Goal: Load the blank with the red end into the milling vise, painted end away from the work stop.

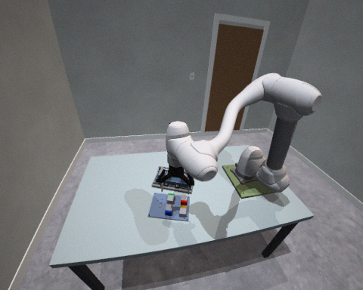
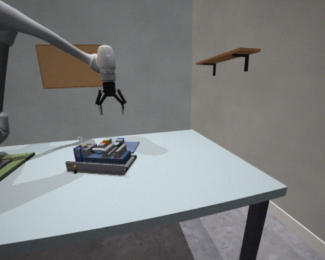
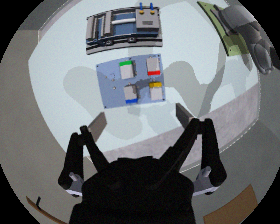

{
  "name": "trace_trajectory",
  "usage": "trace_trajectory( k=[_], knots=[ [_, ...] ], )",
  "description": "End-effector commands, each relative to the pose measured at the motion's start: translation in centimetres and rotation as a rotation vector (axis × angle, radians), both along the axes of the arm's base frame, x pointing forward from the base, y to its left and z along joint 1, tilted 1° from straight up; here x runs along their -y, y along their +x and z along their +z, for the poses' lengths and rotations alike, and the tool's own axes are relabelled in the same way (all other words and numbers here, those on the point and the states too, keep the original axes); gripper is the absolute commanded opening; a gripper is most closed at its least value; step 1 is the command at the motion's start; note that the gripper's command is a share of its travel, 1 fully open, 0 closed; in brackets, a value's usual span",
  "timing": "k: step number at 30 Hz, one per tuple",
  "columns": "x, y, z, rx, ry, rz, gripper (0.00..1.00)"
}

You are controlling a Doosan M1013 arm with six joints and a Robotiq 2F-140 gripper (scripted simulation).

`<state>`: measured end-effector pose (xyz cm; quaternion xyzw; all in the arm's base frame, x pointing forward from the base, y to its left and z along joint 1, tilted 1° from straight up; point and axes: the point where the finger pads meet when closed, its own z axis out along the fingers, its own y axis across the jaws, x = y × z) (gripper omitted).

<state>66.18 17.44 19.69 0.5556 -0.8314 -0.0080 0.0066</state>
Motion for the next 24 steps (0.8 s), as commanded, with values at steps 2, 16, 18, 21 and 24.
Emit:
trace_trajectory(
  k=[2, 16, 18, 21, 24],
  knots=[
    [0.7, -0.4, 1.6, 0.0, 0.0, 0.0, 1.0],
    [2.5, -1.3, 5.3, 0.0, 0.0, 0.0, 1.0],
    [2.8, -1.5, 6.0, 0.0, 0.0, 0.0, 1.0],
    [3.1, -1.6, 6.7, 0.0, 0.0, 0.0, 1.0],
    [3.2, -1.7, 6.9, 0.0, 0.0, 0.0, 1.0]
  ],
)
